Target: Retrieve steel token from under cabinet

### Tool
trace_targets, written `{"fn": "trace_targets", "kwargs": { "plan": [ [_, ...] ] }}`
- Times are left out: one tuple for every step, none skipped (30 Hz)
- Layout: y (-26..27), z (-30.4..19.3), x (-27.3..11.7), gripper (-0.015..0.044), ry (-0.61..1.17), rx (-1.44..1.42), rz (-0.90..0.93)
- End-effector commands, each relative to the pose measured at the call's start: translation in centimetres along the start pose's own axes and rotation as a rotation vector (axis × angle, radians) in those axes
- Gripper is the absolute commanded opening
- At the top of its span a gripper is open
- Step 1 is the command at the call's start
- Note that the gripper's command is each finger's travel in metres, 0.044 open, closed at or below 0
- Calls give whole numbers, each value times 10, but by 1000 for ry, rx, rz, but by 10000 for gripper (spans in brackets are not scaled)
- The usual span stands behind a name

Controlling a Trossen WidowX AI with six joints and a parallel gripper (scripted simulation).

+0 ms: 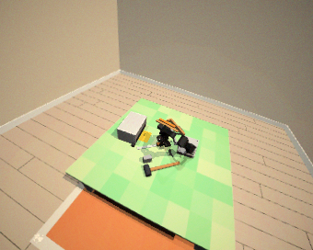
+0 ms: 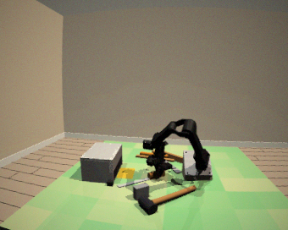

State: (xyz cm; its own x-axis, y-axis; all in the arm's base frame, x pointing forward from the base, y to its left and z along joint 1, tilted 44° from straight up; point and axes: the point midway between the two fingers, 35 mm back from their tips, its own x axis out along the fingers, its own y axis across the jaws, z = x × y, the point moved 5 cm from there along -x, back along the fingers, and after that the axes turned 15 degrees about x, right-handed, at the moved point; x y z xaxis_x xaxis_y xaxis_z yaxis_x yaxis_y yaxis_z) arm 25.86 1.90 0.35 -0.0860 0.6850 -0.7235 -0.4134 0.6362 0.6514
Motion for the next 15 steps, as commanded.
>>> {"fn": "trace_targets", "kwargs": {
  "plan": [
    [-5, -1, -2, 0, -6, -2, -6],
    [-6, -2, -2, 0, -6, -2, -6],
    [-7, -2, -2, 0, -6, -2, -6],
    [-8, -3, -2, 0, -6, -2, -6],
    [-10, -4, -2, 0, -6, -2, -6],
    [-11, -5, -2, 0, -5, -2, -6],
    [-12, -5, -2, 0, -5, -2, -7],
    [-13, -5, -2, 0, -5, -2, -7],
    [-13, -4, -2, 0, -6, -2, -7],
    [-14, -4, -2, 0, -6, -2, -7],
    [-15, -4, -2, 0, -6, -2, -7],
    [-16, -5, -2, 0, -5, -2, -7],
    [-17, -6, -2, 0, -5, -2, -7],
    [-18, -6, -2, 0, -5, -2, -7],
    [-19, -7, -2, 0, -5, -2, -7]
  ]
}}
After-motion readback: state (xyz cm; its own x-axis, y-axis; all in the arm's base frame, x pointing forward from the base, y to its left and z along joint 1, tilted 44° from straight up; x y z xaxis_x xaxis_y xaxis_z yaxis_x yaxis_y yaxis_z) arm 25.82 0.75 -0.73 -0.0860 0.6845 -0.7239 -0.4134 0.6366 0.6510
